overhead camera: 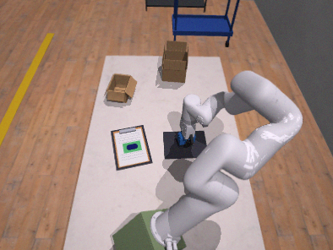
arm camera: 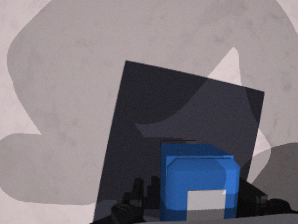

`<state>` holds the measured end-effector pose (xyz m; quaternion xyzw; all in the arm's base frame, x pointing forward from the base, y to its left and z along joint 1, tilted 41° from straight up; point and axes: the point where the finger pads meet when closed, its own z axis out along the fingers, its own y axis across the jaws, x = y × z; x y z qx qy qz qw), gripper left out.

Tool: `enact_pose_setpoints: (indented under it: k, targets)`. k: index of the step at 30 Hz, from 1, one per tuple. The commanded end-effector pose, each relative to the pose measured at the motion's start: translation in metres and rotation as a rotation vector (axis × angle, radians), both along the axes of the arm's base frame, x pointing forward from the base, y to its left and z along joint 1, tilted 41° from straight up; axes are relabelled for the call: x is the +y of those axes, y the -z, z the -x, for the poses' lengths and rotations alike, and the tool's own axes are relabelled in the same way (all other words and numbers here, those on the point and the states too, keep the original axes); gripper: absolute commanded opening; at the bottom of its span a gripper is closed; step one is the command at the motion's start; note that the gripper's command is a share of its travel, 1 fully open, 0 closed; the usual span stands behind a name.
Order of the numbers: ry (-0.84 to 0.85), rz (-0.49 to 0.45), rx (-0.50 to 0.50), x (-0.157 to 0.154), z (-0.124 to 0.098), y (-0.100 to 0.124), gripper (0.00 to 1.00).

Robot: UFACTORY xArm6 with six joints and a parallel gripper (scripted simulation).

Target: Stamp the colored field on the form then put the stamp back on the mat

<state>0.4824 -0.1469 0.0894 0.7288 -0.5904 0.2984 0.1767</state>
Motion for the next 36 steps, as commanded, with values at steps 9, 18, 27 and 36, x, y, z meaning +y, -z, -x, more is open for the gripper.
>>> enact_pose_setpoints:
  k: [9, 18, 27, 36]
  targets:
    - [-0.002, 0.0, -0.003, 0.053, 0.019, -0.066, 0.87]
    - [-0.002, 0.0, -0.003, 0.055, 0.02, -0.069, 0.87]
    - [-0.002, 0.0, -0.003, 0.055, 0.02, -0.069, 0.87]
    - [-0.002, 0.0, -0.003, 0.055, 0.02, -0.069, 0.87]
